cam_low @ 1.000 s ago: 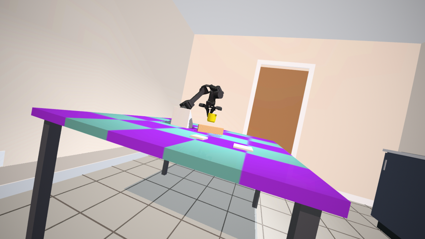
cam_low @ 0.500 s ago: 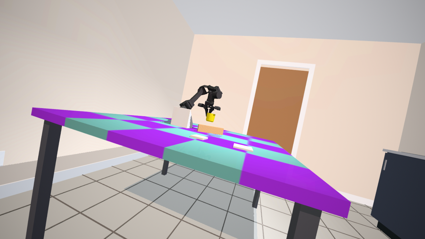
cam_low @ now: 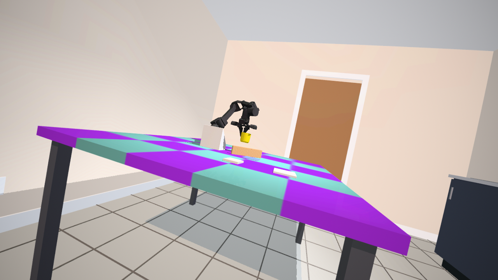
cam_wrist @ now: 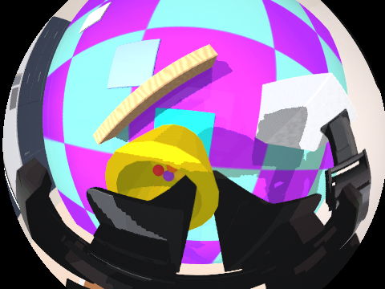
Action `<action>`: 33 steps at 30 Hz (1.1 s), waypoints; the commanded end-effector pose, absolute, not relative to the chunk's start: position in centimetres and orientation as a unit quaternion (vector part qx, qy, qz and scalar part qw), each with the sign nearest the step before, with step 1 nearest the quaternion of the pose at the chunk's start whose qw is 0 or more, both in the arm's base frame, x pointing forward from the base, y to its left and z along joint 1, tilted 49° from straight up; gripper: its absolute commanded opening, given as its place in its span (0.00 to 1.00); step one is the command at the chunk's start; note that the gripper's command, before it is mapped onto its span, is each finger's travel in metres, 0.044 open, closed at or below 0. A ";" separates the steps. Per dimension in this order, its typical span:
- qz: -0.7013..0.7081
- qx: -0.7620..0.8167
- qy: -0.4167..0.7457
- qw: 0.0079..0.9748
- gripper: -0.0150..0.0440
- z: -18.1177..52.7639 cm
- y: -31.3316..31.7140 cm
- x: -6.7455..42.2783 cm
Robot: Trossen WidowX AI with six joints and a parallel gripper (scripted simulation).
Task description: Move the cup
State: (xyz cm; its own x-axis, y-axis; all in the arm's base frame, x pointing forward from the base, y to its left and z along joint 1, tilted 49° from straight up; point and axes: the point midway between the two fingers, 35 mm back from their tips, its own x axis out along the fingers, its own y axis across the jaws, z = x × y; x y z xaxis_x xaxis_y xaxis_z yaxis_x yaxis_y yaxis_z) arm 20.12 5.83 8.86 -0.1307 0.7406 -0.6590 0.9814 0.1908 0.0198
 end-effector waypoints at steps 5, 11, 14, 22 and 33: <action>-0.217 0.599 0.720 0.276 0.25 8.4 6.5 19.9; -0.217 0.599 0.719 0.276 0.25 7.9 7.1 19.8; -0.217 0.599 0.719 0.276 0.25 7.7 7.3 19.8; -0.217 0.599 0.719 0.276 0.25 7.1 8.1 19.7; -0.217 0.600 0.719 0.276 0.25 6.3 9.0 19.5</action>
